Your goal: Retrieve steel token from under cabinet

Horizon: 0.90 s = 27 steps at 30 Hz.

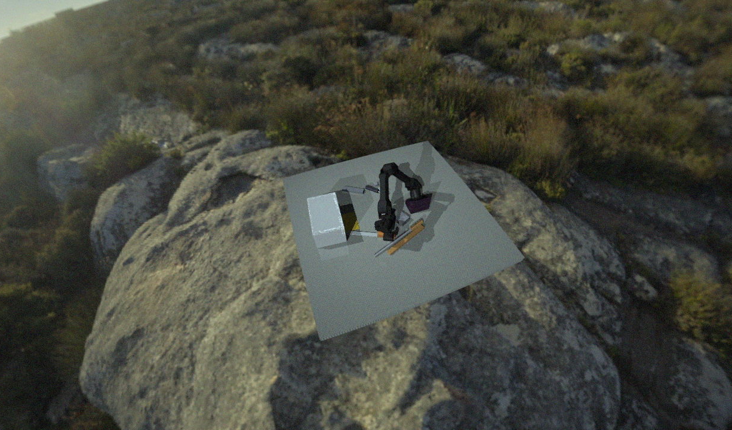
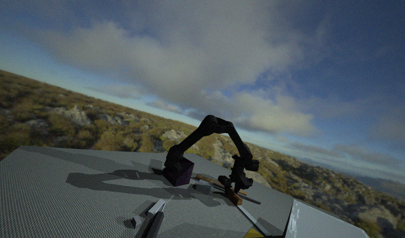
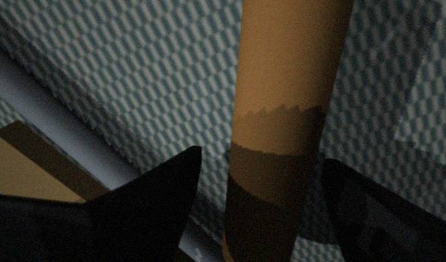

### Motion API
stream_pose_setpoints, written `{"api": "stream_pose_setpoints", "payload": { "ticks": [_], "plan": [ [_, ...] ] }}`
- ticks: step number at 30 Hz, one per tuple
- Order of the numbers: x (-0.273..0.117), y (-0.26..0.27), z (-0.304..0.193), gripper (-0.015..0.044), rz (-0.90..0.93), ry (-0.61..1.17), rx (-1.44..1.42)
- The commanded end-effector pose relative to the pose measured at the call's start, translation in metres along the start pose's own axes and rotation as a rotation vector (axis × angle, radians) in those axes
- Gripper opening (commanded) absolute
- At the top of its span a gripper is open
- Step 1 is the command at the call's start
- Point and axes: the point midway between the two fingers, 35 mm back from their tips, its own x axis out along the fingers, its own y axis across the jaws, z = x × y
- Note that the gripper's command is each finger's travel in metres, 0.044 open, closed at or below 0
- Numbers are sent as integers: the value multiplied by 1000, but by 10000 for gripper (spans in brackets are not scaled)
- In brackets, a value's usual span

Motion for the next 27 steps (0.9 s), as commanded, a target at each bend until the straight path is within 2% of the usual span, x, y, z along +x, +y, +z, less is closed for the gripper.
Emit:
{"api": "stream_pose_setpoints", "payload": {
  "ticks": [1,13,17,27],
  "plan": [
    [1,0,0,270,1,2,0],
    [5,-1,-4,270,0,2,-3],
    [2,1,-1,165,6,-2,3],
    [2,1,-1,98,6,-2,3]
  ]
}}
